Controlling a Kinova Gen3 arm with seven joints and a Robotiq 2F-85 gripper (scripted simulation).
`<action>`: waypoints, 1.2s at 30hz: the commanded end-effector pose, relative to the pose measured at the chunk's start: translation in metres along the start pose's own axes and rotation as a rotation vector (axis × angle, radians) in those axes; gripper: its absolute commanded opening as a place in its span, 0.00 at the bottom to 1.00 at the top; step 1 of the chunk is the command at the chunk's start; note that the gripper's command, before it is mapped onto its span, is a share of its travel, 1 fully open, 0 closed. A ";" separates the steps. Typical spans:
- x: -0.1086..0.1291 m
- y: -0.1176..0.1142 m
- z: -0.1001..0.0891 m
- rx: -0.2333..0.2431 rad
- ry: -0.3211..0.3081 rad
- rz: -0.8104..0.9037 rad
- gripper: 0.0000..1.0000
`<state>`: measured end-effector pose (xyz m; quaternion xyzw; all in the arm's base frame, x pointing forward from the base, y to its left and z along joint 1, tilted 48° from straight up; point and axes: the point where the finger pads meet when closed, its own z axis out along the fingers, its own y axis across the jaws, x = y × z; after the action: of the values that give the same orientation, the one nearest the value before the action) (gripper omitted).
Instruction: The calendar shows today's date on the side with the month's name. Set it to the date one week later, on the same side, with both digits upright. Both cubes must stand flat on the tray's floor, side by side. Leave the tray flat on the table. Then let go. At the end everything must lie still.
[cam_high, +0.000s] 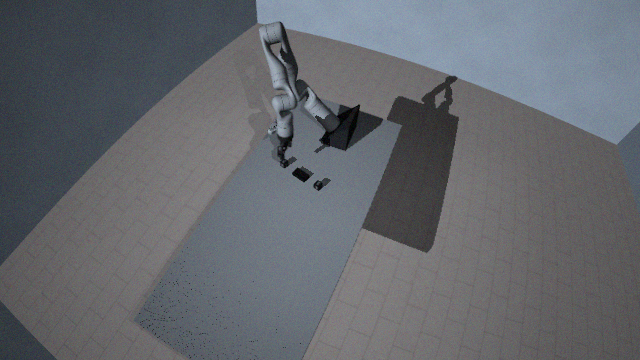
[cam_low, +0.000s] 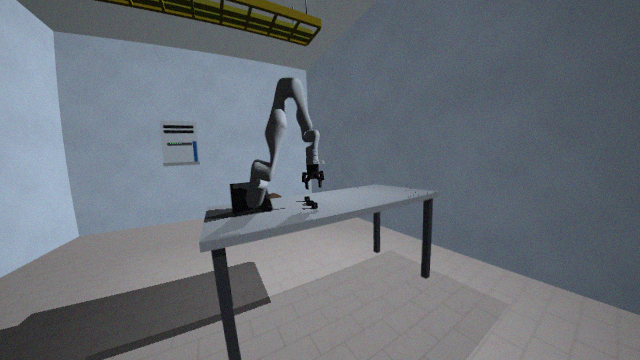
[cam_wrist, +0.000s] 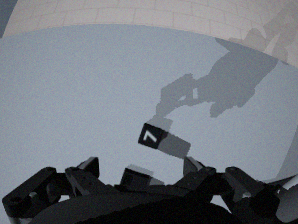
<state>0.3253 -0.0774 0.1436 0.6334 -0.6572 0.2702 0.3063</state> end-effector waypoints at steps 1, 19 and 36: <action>0.000 -0.001 0.001 -0.003 -0.001 -0.005 1.00; -0.024 -0.017 -0.003 0.002 0.007 -0.428 1.00; -0.056 -0.033 -0.005 0.003 0.014 -0.939 1.00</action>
<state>0.3572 -0.0378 0.1065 0.8582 -0.3057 0.1146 0.3962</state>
